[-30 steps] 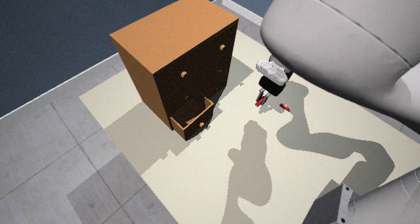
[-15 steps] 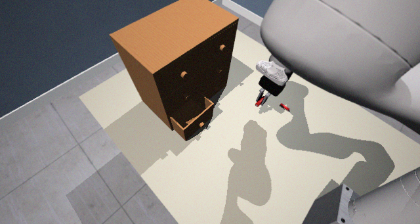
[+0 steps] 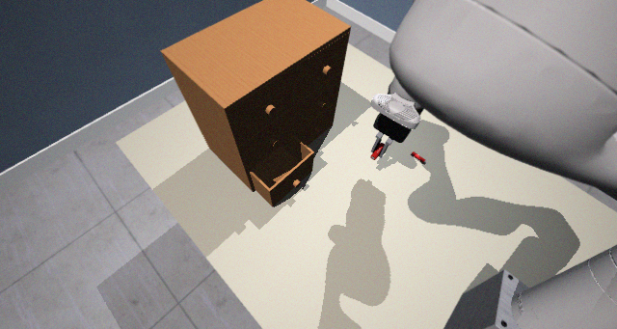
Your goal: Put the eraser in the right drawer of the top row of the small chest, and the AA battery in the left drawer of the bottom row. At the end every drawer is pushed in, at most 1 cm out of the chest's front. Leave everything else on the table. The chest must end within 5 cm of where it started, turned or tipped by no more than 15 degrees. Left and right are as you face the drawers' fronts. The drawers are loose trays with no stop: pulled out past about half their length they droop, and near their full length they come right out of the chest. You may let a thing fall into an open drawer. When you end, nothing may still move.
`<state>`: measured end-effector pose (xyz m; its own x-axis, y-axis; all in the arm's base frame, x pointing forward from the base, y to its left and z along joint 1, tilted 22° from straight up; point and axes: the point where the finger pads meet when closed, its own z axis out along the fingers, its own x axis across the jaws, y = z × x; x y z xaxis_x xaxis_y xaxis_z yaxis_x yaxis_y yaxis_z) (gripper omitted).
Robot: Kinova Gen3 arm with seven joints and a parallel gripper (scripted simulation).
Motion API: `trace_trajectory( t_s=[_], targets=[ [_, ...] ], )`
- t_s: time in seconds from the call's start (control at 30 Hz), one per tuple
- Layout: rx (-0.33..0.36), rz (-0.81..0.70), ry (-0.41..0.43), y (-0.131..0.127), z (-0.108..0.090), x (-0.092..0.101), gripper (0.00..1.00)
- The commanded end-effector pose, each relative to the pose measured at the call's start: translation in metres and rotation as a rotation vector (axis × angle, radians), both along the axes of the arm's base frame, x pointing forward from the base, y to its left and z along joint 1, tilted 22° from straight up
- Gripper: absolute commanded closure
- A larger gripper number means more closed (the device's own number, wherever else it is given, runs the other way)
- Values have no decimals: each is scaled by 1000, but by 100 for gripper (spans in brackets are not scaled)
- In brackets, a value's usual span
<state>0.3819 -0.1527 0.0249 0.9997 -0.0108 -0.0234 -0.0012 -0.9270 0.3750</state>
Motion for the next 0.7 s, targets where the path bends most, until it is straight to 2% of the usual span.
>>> trace_trajectory(
  t_s=[0.0,0.4,0.47,0.67],
  targets=[
    [3,88,33,10,-3,3,69],
    [21,543,212,57,-22,13,69],
    [21,543,212,57,-22,13,69],
    [28,800,315,84,-32,16,69]
  ],
)
